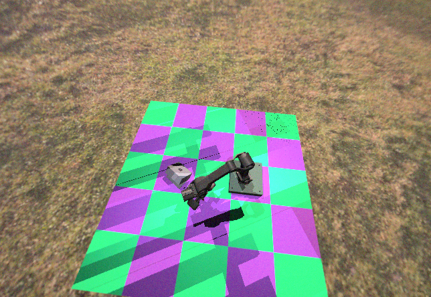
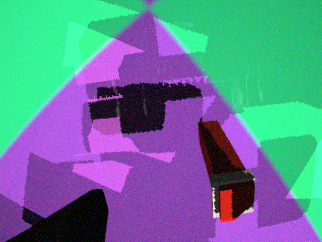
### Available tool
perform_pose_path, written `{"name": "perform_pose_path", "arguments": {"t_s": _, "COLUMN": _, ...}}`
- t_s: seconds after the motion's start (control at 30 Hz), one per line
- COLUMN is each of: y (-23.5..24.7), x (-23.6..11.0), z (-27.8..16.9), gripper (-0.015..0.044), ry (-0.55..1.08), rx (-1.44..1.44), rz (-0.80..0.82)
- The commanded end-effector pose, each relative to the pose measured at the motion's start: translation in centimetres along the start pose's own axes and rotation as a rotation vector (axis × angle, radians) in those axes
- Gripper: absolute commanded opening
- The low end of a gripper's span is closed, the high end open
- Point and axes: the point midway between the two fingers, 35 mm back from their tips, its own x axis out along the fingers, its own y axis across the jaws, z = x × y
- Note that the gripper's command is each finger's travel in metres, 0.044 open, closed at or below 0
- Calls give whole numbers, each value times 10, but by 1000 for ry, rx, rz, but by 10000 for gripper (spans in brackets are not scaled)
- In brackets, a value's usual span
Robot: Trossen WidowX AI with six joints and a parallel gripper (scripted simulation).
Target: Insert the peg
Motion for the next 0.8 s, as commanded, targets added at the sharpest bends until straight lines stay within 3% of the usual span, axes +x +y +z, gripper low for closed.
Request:
{"name": "perform_pose_path", "arguments": {"t_s": 0.0, "y": -1, "x": 10, "z": -1, "gripper": 440, "ry": 8, "rx": 6, "rz": -8}}
{"name": "perform_pose_path", "arguments": {"t_s": 0.7, "y": -2, "x": 35, "z": -2, "gripper": 440, "ry": 8, "rx": 6, "rz": -8}}
{"name": "perform_pose_path", "arguments": {"t_s": 0.77, "y": -2, "x": 32, "z": -1, "gripper": 387, "ry": 2, "rx": 0, "rz": -4}}
